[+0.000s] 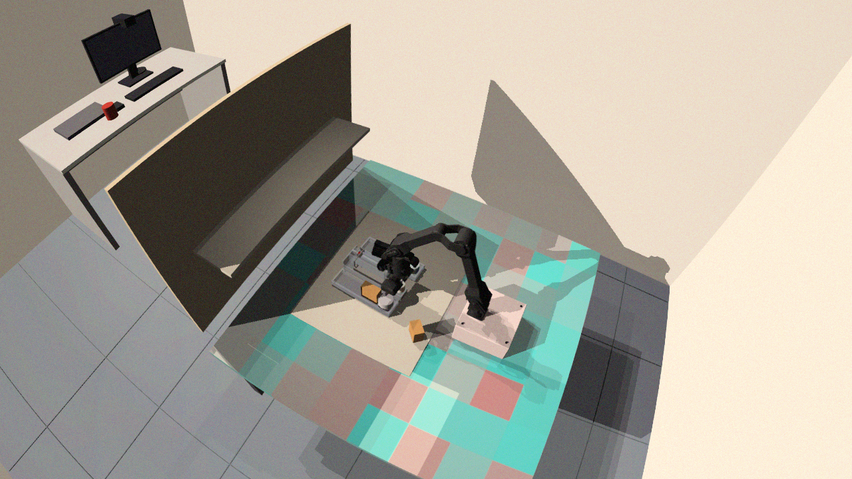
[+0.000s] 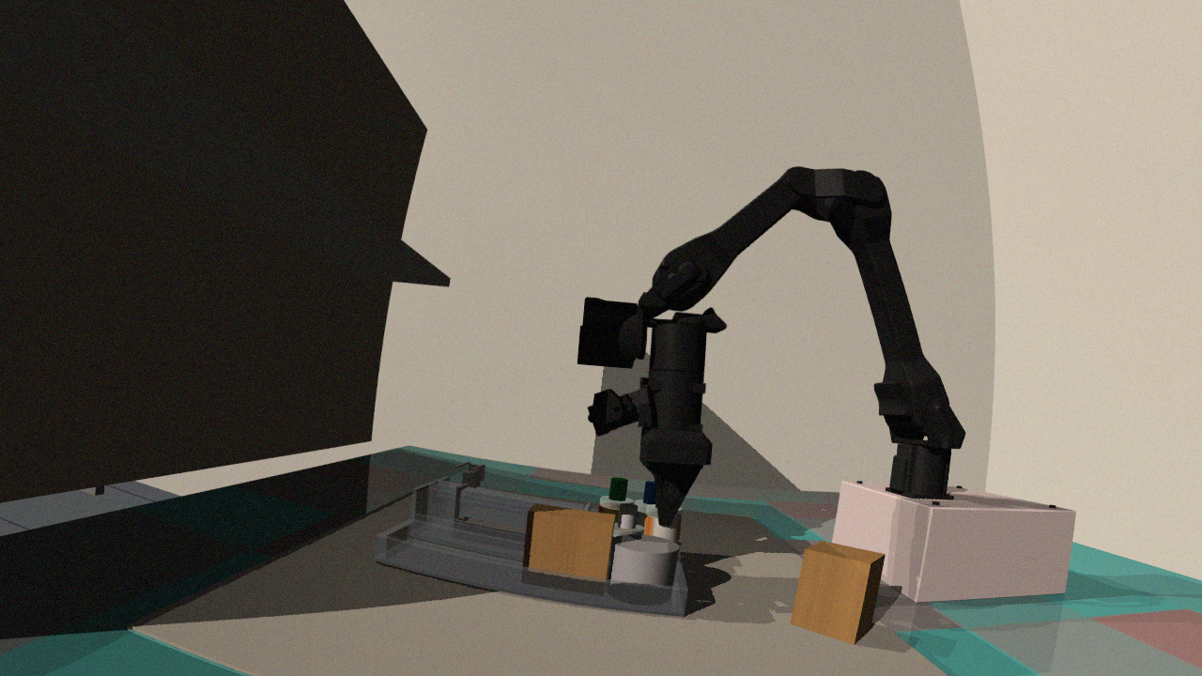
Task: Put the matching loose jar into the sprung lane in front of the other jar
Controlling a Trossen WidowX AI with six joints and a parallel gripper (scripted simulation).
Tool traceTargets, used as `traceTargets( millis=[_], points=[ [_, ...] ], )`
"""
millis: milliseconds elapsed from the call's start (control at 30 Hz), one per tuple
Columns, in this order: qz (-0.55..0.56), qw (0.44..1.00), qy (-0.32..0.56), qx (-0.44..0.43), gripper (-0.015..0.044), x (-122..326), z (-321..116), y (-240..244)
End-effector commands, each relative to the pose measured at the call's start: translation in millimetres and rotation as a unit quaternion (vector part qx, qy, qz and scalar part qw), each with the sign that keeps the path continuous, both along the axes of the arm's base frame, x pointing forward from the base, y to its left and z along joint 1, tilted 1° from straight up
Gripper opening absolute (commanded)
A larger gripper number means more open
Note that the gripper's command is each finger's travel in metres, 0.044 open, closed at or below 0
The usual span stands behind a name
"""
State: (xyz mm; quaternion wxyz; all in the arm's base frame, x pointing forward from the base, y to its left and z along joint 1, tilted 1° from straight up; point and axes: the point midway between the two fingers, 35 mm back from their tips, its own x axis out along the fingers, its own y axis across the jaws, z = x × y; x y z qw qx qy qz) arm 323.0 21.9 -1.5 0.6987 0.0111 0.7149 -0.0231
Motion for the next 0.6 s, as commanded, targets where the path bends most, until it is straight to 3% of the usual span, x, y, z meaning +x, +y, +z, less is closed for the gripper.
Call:
traceTargets(
  millis=[0, 567],
  points=[
    [0.002, 1.0, -0.017, 0.0, 0.0, 9.9, 3.9, 0.2],
    [0.002, 1.0, -0.017, 0.0, 0.0, 9.9, 2.5, 0.2]
  ],
)
